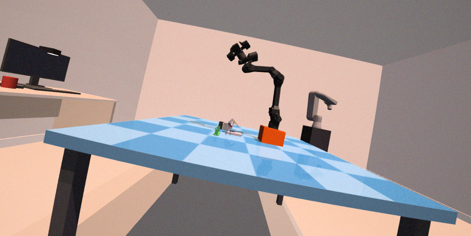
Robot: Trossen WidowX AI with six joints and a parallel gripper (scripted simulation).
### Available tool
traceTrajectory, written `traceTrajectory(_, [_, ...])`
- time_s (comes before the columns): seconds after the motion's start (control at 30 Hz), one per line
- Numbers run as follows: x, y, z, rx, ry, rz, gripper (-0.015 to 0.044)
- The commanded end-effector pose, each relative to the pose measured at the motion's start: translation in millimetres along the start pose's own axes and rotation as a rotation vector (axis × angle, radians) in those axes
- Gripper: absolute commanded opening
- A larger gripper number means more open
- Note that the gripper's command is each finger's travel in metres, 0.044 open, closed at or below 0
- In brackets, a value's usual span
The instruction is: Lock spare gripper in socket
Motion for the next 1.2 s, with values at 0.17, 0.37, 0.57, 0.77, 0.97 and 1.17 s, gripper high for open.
traceTrajectory(0.17, [29,13,34,-0.237,0.063,0.163,0.0300])
traceTrajectory(0.37, [71,46,69,-0.537,0.131,0.427,0.0300])
traceTrajectory(0.57, [109,96,86,-0.800,0.191,0.742,0.0300])
traceTrajectory(0.77, [137,153,85,-1.008,0.259,1.107,0.0300])
traceTrajectory(0.97, [149,210,65,-1.137,0.351,1.517,0.0300])
traceTrajectory(1.17, [144,255,34,-1.163,0.479,1.935,0.0300])
Point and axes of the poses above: the point midway between the two fingers, 35 mm back from their tips, its own y axis back along the fingers, its own x axis across the jaws, z = x × y, the point moved 9 cm from there along y, back along the fingers, and after that the axes turned 13 degrees about y, right-handed, at the moved point
